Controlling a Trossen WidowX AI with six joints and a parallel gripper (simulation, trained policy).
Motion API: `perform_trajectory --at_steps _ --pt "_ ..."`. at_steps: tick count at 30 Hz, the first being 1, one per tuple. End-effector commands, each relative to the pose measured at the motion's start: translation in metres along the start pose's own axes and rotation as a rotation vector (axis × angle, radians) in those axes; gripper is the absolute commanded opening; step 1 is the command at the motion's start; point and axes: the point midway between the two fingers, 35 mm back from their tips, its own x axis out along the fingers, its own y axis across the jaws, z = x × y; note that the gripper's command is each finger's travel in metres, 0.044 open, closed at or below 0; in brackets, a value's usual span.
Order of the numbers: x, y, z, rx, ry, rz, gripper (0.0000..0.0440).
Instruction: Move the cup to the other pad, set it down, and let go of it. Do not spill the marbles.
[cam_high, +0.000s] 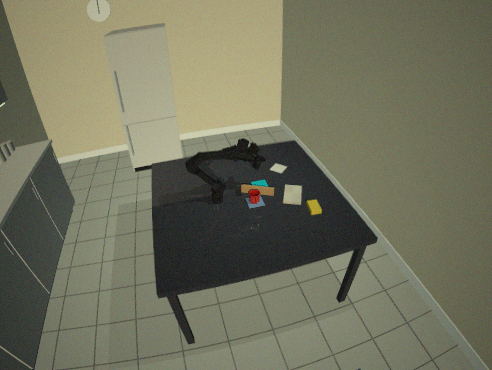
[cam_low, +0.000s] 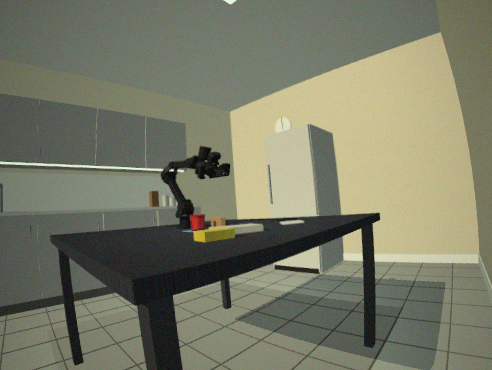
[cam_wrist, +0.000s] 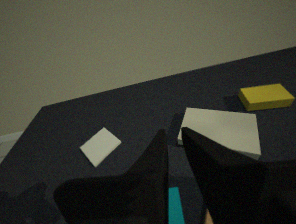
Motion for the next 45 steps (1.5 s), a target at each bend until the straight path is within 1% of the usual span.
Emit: perform_trajectory --at_steps 1,19,37,45 --pt "0.001 0.003 -0.004 0.017 0.052 0.003 0.0063" --pt "0.000 0.012 -0.029 0.051 0.349 -0.019 0.0085" --pt "-0.009 0.007 -0.056 0.006 0.645 -0.078 0.0113" --pt "-0.016 0.001 -0.067 -0.028 0.774 -0.104 0.0115"
